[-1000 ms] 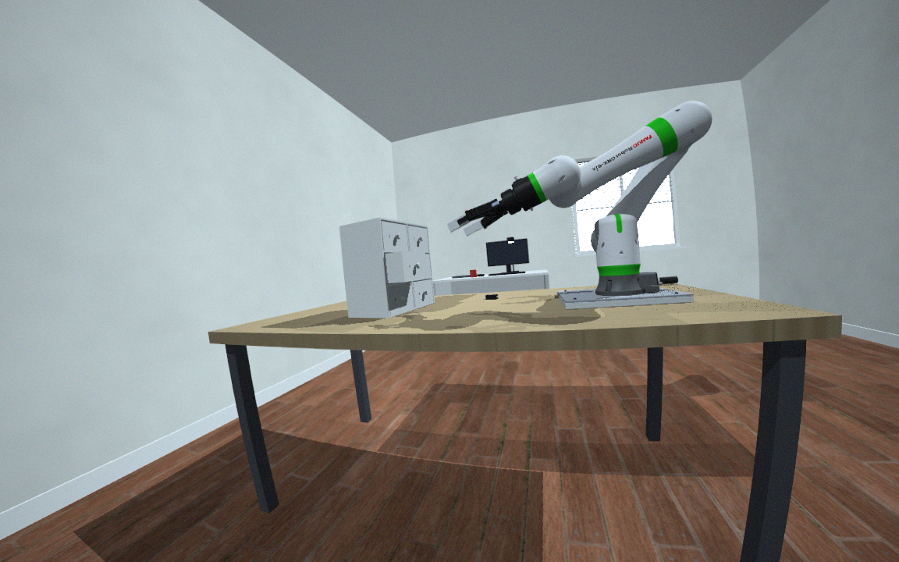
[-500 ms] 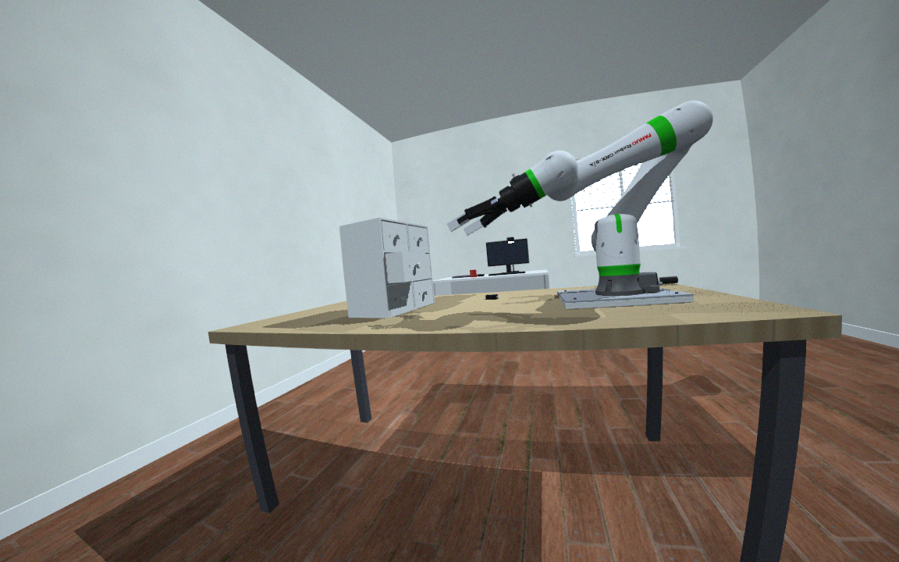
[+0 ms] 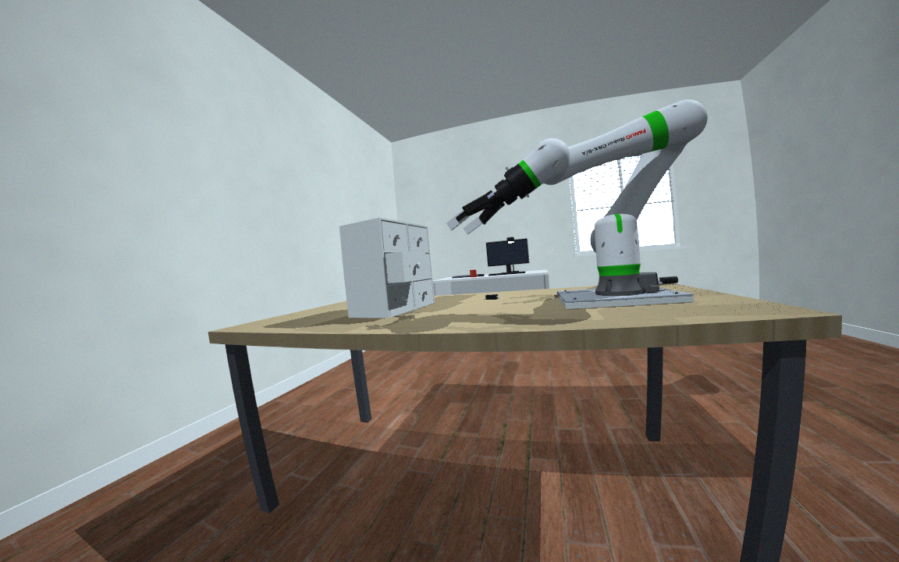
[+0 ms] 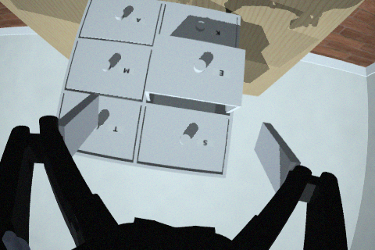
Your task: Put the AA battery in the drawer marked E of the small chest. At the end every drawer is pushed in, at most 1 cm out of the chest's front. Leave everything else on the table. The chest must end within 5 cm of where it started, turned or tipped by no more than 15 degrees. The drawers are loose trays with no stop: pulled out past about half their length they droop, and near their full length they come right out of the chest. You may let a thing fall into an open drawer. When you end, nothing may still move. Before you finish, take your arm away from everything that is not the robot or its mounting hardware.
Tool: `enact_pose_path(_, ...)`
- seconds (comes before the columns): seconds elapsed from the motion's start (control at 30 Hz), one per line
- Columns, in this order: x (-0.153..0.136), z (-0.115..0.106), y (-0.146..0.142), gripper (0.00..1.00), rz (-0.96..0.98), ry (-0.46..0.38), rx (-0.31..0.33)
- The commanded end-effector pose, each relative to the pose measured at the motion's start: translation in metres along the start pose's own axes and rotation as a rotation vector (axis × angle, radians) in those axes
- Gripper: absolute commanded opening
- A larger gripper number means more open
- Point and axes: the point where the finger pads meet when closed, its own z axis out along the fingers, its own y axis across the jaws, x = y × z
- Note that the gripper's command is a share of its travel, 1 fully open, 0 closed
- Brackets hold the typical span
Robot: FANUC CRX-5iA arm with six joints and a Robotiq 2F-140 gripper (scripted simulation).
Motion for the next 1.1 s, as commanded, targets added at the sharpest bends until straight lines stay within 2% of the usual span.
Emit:
enact_pose_path(0.0,-0.003,-0.001,0.002,1.00,0.002,0.090,0.029)
enact_pose_path(0.33,-0.015,-0.008,0.002,1.00,0.008,0.507,0.028)
enact_pose_path(0.4,-0.015,-0.008,0.002,1.00,0.008,0.507,0.028)
enact_pose_path(0.6,-0.021,-0.012,0.002,1.00,0.011,0.726,0.027)
enact_pose_path(0.8,-0.026,-0.014,0.002,1.00,0.014,0.893,0.027)
enact_pose_path(0.9,-0.028,-0.015,0.002,1.00,0.015,0.954,0.026)
enact_pose_path(0.97,-0.028,-0.015,0.002,1.00,0.015,0.954,0.026)
enact_pose_path(1.07,-0.029,-0.016,0.002,1.00,0.015,1.001,0.026)
